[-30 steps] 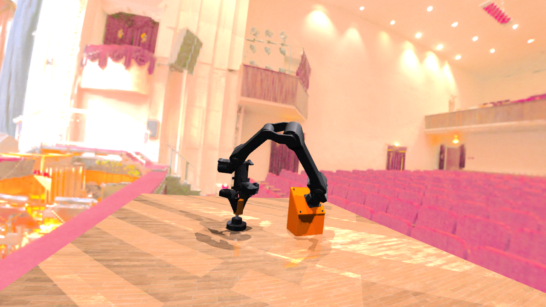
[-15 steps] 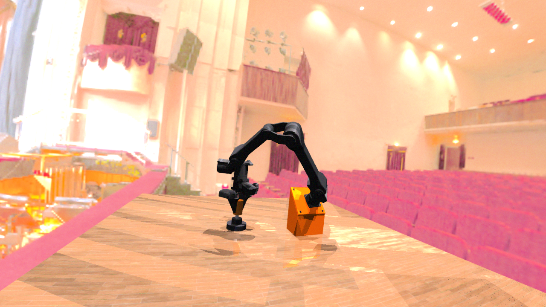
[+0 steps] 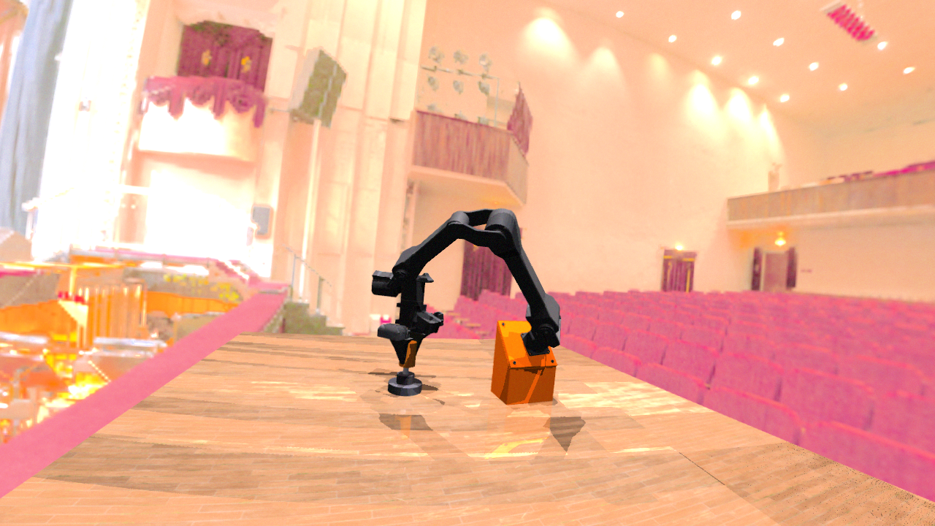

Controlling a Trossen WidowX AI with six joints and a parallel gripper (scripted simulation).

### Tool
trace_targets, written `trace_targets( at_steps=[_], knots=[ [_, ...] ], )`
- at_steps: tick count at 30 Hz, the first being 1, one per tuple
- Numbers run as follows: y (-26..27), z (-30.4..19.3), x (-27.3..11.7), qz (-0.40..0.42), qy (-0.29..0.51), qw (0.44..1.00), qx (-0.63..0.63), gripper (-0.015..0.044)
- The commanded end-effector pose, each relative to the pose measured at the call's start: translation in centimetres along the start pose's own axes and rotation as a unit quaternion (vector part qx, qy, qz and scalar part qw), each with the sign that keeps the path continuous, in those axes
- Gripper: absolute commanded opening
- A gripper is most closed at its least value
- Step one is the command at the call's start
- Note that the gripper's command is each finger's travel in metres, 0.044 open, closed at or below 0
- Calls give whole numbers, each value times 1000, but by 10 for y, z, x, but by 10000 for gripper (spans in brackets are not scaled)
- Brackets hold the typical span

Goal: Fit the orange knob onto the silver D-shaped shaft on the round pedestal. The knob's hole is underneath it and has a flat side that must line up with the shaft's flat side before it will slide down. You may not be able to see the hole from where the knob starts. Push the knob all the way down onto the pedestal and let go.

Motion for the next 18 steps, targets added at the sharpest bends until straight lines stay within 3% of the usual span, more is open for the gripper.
trace_targets(
  at_steps=[1, 18],
  knots=[
    [1, -1, 0, 1, 2, 999, -34, 0],
    [1, 1, 3, 1, 2, 999, -34, 0]
  ],
)
Point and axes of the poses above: the point midway between the two fingers, 35 mm back from their tips, its own x axis out along the fingers, its own y axis across the jaws, z = x × y, the point moved 8 cm from there along -x, back along the fingers, and after that the axes turned 14 degrees about -x, right-handed, at the moved point
